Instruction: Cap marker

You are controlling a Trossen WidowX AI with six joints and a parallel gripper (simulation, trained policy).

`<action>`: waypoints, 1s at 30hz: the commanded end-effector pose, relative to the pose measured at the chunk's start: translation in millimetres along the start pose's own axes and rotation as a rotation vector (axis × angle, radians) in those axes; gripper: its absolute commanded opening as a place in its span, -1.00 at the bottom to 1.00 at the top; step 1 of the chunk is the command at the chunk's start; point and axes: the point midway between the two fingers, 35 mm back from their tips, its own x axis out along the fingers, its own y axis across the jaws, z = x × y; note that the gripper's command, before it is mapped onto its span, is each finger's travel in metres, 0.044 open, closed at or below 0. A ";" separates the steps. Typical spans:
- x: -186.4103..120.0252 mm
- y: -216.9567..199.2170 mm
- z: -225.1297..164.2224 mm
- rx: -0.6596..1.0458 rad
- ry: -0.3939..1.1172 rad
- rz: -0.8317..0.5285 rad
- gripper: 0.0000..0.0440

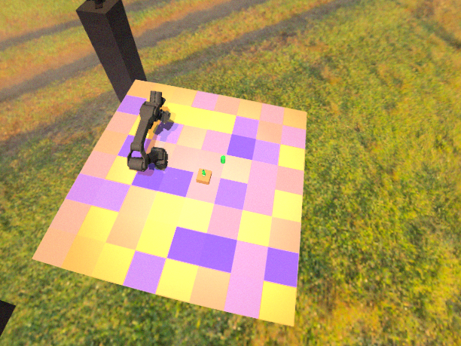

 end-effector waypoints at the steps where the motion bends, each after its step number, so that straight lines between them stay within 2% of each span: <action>1: 1.3 4.9 5.2 0.011 -0.025 -0.020 0.51; 30: 2.1 41.8 53.1 0.110 -0.185 -0.113 0.52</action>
